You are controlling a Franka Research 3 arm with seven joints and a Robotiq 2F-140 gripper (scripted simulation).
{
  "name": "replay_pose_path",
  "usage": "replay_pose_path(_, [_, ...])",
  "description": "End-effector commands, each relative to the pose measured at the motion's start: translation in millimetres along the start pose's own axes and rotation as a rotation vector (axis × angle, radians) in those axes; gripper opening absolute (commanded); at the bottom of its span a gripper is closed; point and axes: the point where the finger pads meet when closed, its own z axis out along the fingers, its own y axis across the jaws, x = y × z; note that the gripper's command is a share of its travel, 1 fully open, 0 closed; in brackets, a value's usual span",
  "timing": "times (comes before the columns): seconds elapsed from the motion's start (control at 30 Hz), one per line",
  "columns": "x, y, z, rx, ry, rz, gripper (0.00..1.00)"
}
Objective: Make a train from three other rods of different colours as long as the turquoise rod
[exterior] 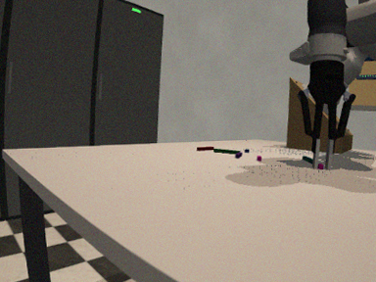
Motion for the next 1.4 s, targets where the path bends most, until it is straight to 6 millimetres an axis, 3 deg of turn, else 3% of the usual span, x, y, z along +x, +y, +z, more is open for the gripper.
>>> replay_pose_path(0.0, [-1.5,-1.4,0.3,0.002,-0.004,0.003,0.15])
replay_pose_path(0.87, [-1.5,-1.4,0.3,0.002,-0.004,0.003,0.15])
replay_pose_path(0.9, [-1.5,-1.4,0.3,0.002,-0.004,0.003,0.03])
replay_pose_path(1.37, [-1.5,-1.4,0.3,0.002,-0.004,0.003,0.03])
